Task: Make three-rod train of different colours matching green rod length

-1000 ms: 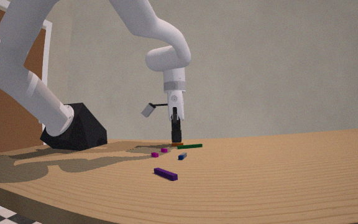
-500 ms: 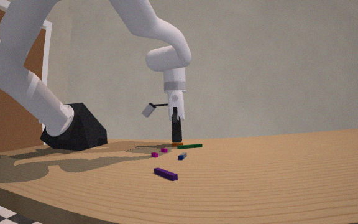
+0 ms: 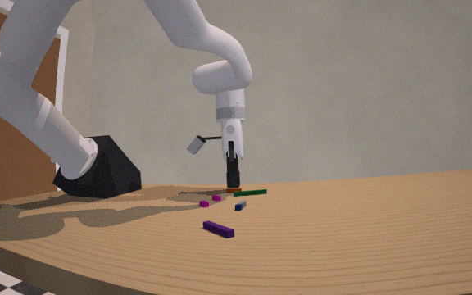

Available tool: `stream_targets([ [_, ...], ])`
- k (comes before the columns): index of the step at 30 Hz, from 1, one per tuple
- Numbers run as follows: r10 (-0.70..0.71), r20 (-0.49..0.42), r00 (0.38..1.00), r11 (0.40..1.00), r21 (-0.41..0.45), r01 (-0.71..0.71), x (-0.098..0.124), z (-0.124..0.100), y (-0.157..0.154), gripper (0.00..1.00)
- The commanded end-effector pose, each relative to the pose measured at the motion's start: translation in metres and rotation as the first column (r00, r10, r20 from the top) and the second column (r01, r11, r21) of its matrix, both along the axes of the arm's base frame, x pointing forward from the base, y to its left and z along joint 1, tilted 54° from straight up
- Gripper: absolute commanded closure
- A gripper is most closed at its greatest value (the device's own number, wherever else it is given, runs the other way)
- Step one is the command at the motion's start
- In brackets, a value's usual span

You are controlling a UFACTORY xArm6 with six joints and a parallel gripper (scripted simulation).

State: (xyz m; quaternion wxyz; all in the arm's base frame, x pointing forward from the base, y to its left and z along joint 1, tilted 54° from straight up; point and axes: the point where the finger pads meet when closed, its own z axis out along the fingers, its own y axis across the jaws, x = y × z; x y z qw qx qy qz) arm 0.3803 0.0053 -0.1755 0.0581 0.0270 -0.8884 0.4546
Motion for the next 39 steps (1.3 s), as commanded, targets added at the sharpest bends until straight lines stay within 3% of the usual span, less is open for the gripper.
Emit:
stream_targets([
  [1,0.002,0.003,1.0,1.0,0.002,-0.002,0.0014,0.0005,0.0014,0.76],
  [39,0.002,0.003,1.0,1.0,0.002,-0.002,0.0008,-0.0041,-0.0051,0.76],
])
